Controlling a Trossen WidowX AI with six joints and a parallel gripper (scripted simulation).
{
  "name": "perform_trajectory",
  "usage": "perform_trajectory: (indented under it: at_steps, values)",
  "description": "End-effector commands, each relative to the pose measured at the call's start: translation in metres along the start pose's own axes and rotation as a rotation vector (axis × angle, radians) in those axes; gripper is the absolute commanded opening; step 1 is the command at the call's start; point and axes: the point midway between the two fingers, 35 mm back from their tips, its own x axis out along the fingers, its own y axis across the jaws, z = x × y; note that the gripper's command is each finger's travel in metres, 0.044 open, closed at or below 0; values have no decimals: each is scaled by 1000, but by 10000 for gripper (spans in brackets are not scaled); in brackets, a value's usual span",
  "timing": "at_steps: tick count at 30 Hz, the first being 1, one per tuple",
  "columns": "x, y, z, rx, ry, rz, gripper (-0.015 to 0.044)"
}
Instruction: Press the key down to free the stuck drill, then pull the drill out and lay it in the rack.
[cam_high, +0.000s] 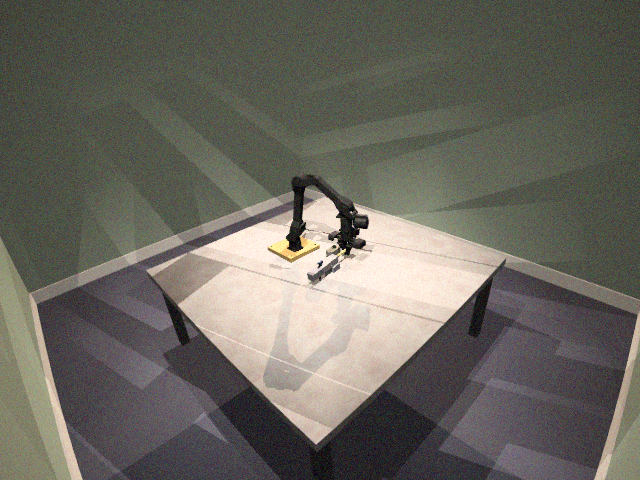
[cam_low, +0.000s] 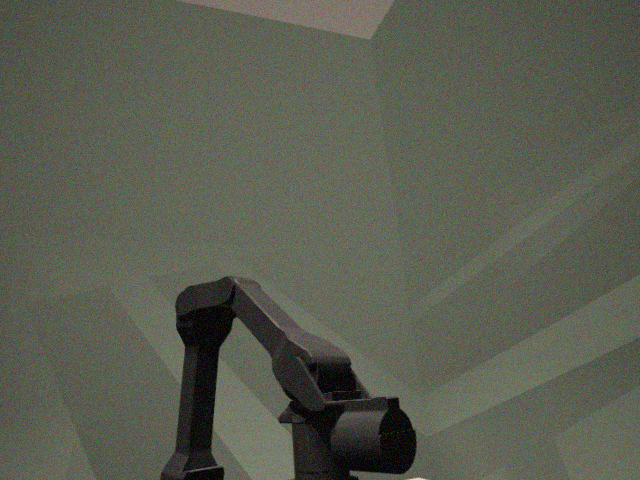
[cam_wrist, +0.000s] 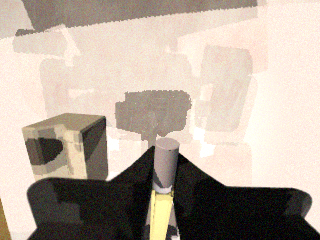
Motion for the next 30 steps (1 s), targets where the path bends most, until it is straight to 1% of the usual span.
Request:
perform_trajectory:
  at_steps: [1,17,30]
  values:
    - [-2,-2,8,4,-6,-2,0]
    - [-4,-2,30,4,-7,-2,0]
    - [-8,1,24,4,-7,-2,0]
